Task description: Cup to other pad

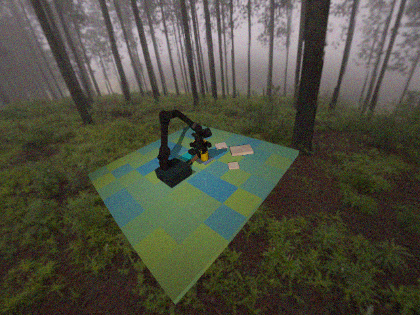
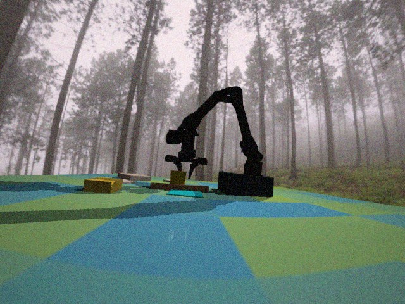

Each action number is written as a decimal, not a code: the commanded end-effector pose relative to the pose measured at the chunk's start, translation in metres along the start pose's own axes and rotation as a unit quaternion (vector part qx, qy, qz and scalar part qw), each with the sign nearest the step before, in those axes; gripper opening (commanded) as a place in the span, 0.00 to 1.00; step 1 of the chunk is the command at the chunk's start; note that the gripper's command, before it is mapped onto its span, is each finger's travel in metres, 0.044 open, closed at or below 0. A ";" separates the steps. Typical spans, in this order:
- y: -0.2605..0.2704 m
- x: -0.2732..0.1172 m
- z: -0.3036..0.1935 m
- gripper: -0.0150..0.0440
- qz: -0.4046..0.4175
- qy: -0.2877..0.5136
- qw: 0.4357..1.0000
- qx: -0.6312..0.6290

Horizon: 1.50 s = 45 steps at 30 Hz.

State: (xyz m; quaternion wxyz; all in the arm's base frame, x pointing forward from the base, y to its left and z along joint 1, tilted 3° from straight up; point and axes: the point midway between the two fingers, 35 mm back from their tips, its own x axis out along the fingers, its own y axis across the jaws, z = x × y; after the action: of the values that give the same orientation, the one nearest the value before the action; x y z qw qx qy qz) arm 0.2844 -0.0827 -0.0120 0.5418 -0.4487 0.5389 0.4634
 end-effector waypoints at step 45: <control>0.004 -0.042 -0.001 0.25 0.001 0.000 1.000 0.001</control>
State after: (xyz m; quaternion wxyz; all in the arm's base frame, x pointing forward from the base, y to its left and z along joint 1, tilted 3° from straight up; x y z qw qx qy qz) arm 0.2805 -0.0840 0.0303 0.5417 -0.4476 0.5396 0.4637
